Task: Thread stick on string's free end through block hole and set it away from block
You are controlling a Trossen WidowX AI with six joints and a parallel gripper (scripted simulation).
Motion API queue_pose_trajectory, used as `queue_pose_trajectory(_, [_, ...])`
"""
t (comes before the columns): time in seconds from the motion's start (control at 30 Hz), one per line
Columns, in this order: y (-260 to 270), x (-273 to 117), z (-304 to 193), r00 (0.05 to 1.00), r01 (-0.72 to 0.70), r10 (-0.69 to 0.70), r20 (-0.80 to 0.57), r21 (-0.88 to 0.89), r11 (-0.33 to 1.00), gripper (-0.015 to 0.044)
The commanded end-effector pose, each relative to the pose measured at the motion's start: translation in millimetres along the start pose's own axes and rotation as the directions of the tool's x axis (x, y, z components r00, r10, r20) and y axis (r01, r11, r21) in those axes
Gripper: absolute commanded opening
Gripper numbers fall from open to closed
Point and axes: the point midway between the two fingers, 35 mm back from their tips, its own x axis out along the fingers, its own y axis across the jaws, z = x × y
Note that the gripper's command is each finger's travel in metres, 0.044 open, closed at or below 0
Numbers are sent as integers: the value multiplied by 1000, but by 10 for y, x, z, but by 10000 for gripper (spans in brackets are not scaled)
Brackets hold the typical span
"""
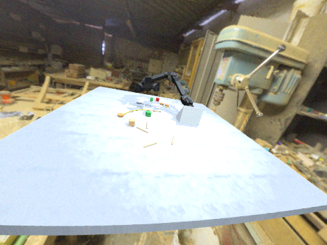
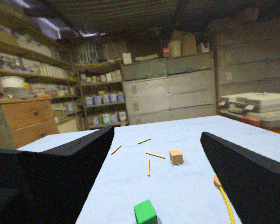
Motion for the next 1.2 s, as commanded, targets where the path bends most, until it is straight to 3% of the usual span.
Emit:
queue_pose_trajectory(0.0, [0, 0, 0, 1000, 0, 0, 0, 0, 1000, 426])
queue_pose_trajectory(0.1, [25, 84, -70, 998, -31, 31, -56, 16, 999, 440])
queue_pose_trajectory(0.2, [133, 384, -373, 942, -128, 148, -302, 85, 988, 440])
queue_pose_trajectory(0.3, [224, 595, -676, 805, -170, 222, -550, 144, 975, 440])
queue_pose_trajectory(0.4, [268, 713, -931, 600, -160, 228, -767, 165, 973, 440])
queue_pose_trajectory(0.5, [249, 764, -1112, 332, -116, 150, -931, 117, 986, 440])
queue_pose_trajectory(0.63, [133, 789, -1146, -33, -64, -75, -997, -73, 995, 440])
queue_pose_trajectory(0.7, [85, 802, -1102, -139, -59, -168, -976, -161, 985, 440])
queue_pose_trajectory(1.17, [79, 804, -1094, -151, -59, -180, -972, -172, 983, 440])
